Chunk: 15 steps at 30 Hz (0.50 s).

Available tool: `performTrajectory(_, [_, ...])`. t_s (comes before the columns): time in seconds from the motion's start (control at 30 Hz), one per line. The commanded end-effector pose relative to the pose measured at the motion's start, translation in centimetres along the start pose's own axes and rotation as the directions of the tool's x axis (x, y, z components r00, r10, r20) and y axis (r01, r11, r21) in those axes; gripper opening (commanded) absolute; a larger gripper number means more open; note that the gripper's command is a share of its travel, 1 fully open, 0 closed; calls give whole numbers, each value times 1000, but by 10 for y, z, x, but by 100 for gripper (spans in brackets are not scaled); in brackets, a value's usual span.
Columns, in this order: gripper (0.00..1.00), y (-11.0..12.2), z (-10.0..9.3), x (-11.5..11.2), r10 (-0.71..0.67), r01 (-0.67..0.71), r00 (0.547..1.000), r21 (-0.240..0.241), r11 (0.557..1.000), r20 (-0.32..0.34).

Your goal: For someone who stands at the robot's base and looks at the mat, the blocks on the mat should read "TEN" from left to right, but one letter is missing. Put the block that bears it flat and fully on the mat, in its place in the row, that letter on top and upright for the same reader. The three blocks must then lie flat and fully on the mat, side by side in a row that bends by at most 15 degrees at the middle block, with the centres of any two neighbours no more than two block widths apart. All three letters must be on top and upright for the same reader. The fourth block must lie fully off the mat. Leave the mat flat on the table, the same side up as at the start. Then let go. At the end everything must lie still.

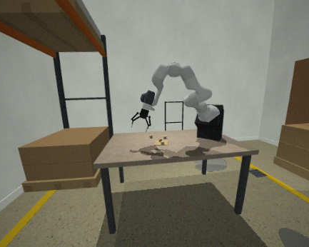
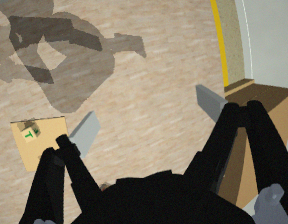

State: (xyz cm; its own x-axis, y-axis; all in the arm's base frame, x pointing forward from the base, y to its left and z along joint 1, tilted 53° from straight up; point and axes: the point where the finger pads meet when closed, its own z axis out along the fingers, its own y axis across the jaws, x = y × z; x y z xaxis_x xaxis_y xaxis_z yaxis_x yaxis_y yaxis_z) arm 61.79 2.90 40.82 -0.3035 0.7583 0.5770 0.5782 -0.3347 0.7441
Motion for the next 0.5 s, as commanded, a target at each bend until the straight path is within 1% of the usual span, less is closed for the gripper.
performTrajectory(0.0, [100,20,0,-6,126,-125,991,-51,991,32])
performTrajectory(0.07, [100,29,-1,-8,162,-159,986,-73,985,41])
performTrajectory(0.13, [100,29,-1,-8,162,-159,986,-73,985,41])
performTrajectory(0.17, [100,39,-3,-10,206,-201,977,-100,975,51])
performTrajectory(0.47, [100,73,-10,-19,361,-341,930,-196,919,73])
